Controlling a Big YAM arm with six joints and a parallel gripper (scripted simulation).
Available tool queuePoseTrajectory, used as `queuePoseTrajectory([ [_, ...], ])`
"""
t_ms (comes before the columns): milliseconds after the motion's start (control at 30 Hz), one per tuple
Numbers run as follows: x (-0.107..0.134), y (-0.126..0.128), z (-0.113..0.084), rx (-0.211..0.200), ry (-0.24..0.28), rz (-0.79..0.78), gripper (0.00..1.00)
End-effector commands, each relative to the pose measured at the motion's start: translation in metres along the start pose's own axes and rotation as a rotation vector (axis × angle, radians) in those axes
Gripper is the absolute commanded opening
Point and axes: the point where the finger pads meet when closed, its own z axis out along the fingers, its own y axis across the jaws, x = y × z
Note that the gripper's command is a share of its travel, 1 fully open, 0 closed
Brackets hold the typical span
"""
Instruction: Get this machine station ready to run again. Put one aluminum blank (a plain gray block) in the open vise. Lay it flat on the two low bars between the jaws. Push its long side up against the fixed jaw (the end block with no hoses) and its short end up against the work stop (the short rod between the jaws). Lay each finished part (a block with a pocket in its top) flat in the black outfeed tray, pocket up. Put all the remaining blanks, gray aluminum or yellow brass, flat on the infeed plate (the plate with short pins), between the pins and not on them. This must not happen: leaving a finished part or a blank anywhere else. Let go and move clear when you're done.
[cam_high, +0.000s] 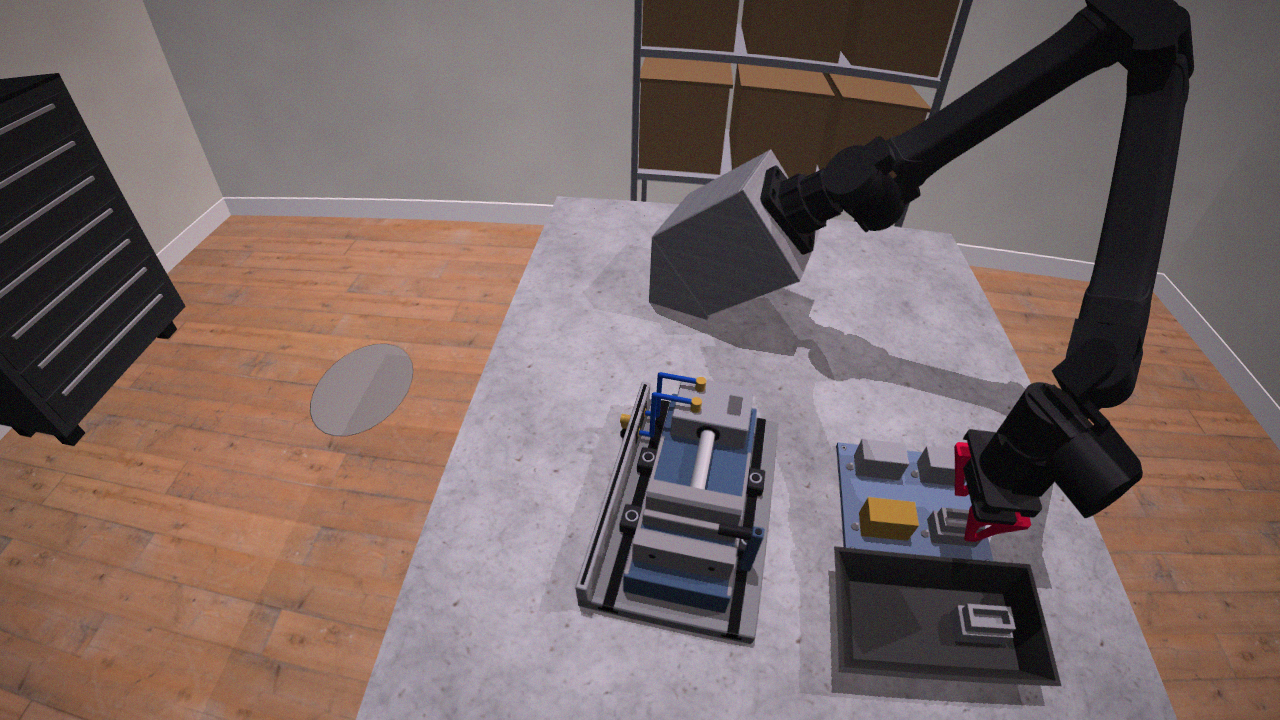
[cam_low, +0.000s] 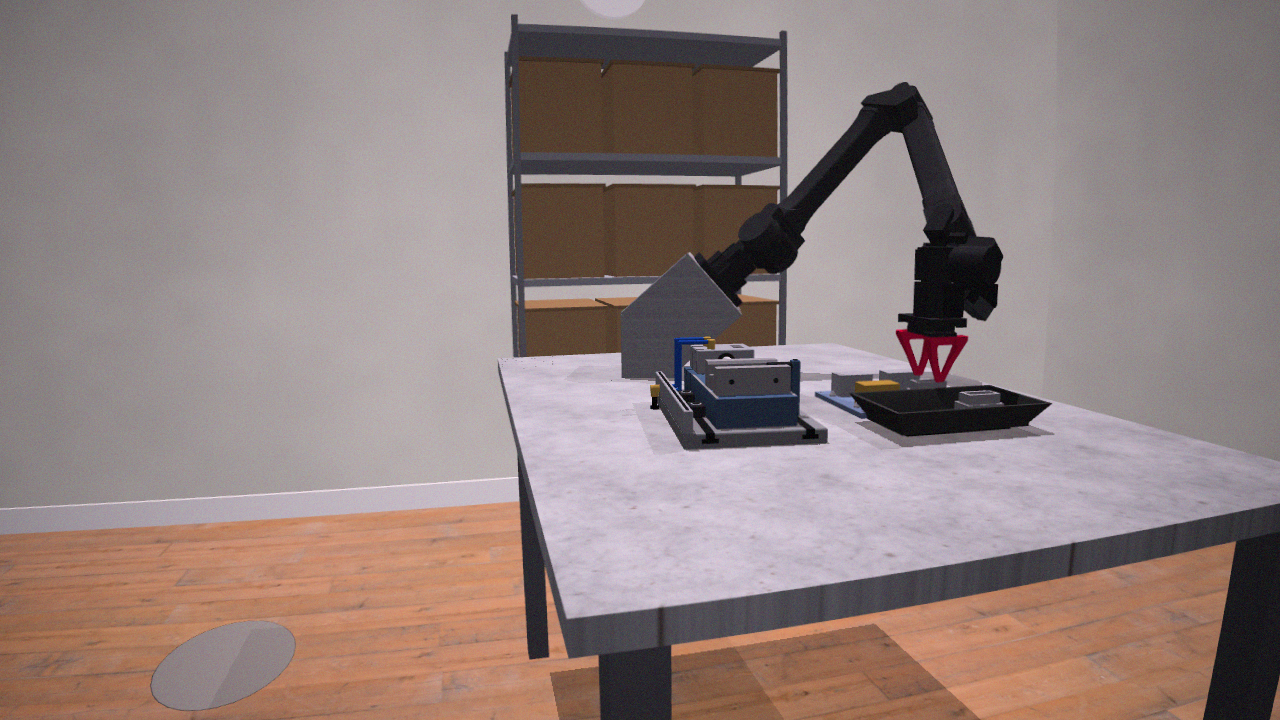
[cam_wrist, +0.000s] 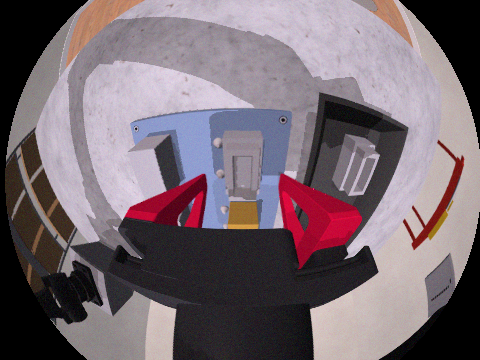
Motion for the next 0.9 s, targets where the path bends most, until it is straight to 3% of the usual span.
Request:
queuePoseTrajectory([
  [0,-0.0032,0.0051,0.0050,-0.012,0.000,-0.005,0.64],
  [867,-0.0074,0.0004,0.0031,-0.004,-0.004,-0.013,0.64],
])
